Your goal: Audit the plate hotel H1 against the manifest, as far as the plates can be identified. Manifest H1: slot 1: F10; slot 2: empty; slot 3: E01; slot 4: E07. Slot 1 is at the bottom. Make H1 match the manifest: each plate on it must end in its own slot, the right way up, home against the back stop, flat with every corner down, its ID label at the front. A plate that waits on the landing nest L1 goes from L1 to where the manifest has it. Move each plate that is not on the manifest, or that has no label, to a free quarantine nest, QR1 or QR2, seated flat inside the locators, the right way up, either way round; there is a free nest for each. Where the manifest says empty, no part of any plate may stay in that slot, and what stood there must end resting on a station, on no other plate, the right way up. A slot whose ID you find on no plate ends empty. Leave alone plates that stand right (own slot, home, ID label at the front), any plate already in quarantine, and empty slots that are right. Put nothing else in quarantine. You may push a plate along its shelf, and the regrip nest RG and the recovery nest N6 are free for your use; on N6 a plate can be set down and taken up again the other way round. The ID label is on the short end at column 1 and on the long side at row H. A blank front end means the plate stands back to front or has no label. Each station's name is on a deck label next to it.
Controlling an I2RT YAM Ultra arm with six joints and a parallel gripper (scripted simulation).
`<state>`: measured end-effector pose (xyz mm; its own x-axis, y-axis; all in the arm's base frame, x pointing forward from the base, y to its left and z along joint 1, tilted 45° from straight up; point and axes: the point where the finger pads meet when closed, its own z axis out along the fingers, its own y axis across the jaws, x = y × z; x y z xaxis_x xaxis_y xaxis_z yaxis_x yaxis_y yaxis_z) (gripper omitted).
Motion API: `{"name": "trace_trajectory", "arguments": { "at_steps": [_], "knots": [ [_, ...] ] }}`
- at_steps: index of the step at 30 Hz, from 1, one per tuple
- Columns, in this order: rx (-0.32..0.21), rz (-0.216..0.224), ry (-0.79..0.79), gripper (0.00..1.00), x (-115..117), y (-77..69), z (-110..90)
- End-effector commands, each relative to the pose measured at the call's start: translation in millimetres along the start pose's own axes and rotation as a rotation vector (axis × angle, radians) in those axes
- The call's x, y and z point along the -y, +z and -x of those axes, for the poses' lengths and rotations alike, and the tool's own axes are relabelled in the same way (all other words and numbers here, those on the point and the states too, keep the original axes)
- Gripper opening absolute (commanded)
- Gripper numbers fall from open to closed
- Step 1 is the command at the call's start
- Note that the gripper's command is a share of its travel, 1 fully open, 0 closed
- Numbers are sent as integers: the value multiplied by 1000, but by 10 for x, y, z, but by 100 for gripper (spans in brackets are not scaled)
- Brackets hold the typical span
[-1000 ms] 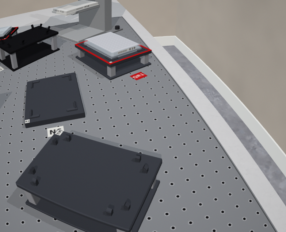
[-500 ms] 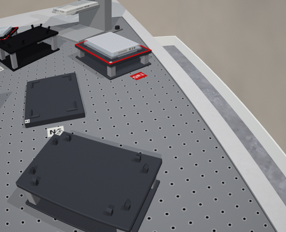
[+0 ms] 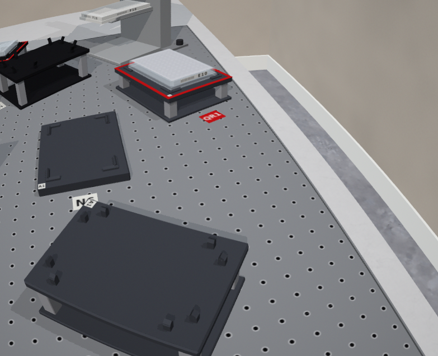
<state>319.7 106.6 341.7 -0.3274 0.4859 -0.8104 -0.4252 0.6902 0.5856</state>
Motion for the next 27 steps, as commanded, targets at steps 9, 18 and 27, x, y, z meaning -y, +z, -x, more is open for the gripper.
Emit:
{"name": "trace_trajectory", "arguments": {
  "at_steps": [9,18,27],
  "knots": [
    [24,-5,-8,86,-4,27,64],
    [24,-5,-8,86,-4,73,66],
    [25,-5,-8,86,-3,133,70]
  ]
}}
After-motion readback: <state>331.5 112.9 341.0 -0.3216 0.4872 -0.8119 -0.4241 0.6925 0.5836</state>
